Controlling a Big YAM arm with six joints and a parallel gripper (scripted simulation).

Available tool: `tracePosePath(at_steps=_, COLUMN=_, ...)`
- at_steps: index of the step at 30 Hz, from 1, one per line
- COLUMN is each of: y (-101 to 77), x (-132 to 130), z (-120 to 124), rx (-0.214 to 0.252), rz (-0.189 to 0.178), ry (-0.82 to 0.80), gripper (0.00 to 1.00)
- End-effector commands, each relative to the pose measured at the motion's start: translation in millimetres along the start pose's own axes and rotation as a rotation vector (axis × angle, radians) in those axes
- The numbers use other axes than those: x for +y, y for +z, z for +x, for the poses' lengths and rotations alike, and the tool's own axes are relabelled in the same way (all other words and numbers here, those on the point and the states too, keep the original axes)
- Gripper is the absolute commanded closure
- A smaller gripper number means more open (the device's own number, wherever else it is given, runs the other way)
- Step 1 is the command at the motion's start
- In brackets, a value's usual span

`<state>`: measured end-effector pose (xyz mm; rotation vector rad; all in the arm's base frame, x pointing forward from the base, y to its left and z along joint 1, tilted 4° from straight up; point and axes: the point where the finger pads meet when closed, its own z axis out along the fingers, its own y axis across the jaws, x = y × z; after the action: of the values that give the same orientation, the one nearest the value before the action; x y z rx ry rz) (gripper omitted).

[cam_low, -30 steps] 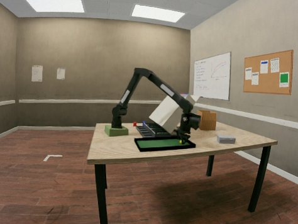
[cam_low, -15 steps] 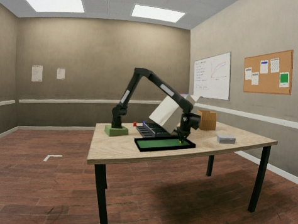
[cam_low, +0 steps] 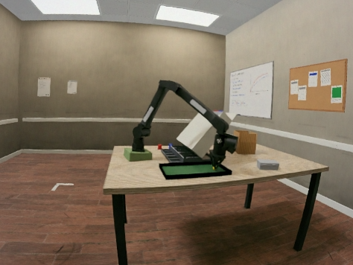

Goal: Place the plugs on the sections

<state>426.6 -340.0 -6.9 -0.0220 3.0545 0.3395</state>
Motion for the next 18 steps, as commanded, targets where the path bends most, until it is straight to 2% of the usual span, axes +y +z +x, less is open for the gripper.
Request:
tracePosePath(at_steps=1, y=-8.7, x=-2.4, z=-4.9, rx=-0.016, rz=0.014, ry=-0.005, gripper=1.0)
tracePosePath(at_steps=3, y=-8.7, x=-2.4, z=-4.9, rx=-0.016, rz=0.014, ry=-0.005, gripper=1.0)
tracePosePath(at_steps=18, y=-139.5, x=27.3, z=-5.4, rx=-0.016, rz=0.014, ry=-0.005, gripper=1.0)
